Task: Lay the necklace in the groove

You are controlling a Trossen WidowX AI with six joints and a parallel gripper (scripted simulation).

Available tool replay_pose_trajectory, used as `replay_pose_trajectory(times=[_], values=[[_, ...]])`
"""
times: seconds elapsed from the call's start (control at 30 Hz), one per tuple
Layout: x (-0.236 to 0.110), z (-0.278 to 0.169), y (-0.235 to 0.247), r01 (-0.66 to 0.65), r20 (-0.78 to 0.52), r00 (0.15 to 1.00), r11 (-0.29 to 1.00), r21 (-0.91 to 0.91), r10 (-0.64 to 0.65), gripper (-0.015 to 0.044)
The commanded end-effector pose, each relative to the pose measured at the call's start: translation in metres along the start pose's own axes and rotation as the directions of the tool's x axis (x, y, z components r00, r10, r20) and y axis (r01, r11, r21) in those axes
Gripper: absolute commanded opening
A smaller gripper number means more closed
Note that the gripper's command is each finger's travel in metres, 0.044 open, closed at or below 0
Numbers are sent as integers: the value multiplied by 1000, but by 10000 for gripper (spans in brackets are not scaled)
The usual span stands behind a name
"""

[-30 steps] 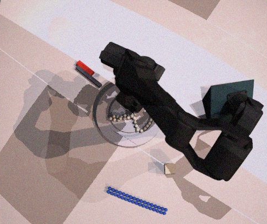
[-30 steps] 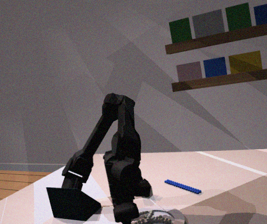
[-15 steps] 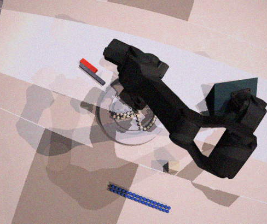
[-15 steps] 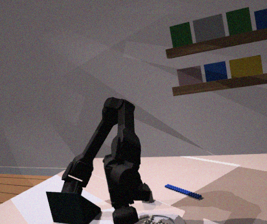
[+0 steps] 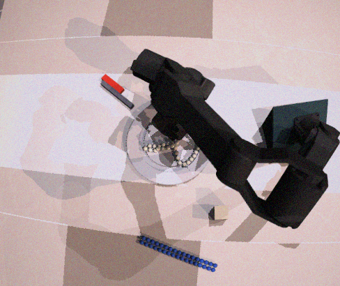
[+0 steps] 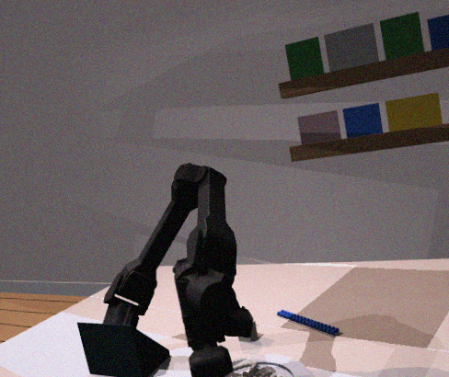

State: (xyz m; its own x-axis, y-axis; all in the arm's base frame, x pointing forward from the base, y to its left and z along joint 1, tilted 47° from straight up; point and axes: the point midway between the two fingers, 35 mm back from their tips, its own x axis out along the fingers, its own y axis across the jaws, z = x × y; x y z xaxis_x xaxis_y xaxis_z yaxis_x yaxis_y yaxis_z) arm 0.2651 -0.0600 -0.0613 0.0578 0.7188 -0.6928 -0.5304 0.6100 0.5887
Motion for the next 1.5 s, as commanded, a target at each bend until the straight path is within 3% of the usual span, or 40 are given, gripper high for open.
replay_pose_trajectory(times=[0.0,0.33,0.4,0.53,0.73,0.87,1.0,1.47], values=[[0,-1,0,2,-5,1000,1000,-6,-2,440],[0,-1,0,2,-5,1000,1000,-6,-2,440],[-2,3,1,3,-5,1000,999,48,-2,388],[-9,21,11,6,-6,1000,932,363,-4,282],[-20,49,30,6,-5,1000,637,771,-4,125],[-27,67,44,5,-4,1000,344,939,-2,120],[-32,82,58,3,-3,1000,73,997,1,120],[-32,82,59,3,-3,1000,59,998,1,120]])
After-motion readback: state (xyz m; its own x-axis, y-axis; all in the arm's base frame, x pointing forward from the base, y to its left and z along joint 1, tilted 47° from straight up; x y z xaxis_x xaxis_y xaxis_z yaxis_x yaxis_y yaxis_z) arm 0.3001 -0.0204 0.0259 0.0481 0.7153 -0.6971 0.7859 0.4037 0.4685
